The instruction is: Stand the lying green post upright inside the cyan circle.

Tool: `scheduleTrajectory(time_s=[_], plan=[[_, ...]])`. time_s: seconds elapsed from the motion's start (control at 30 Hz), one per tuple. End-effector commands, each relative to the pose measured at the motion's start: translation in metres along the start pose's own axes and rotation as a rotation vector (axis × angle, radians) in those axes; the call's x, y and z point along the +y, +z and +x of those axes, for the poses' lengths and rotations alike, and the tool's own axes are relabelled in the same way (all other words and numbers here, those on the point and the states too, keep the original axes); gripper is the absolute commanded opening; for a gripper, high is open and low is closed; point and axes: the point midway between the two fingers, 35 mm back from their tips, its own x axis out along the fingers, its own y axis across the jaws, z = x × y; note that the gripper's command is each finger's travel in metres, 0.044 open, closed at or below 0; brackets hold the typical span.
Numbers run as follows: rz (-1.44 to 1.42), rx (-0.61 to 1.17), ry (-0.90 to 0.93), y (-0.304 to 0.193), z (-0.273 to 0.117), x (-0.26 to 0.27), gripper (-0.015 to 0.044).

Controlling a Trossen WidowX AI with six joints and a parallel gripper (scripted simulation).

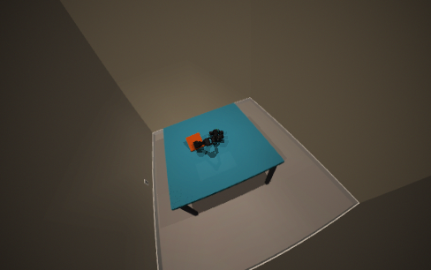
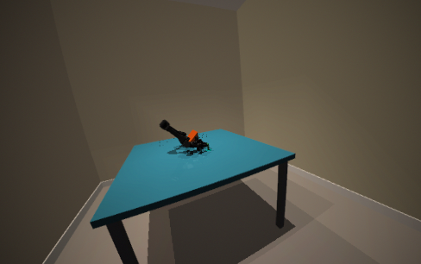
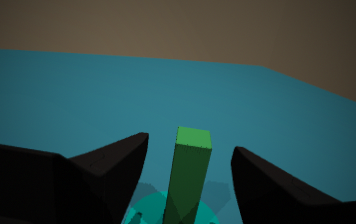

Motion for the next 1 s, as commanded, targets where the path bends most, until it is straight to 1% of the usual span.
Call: scheduleTrajectory(time_s=[0.0,0.1,0.13,0.23,0.57,0.7,0.77,0.97], plan=[[-0.004,-0.003,0.002,0.0,0.0,0.001,0.0311],[-0.004,-0.003,0.002,0.0,0.0,0.001,0.039],[-0.004,-0.003,0.002,0.0,0.0,0.001,0.04],[-0.005,-0.002,0.004,0.01,0.0,-0.001,0.04],[-0.004,-0.011,0.01,0.084,-0.009,-0.001,0.04],[0.0,-0.007,0.013,0.089,-0.01,0.0,0.04],[0.026,0.035,0.033,0.088,-0.004,-0.002,0.04],[0.125,0.239,0.115,0.087,0.019,-0.005,0.04]])
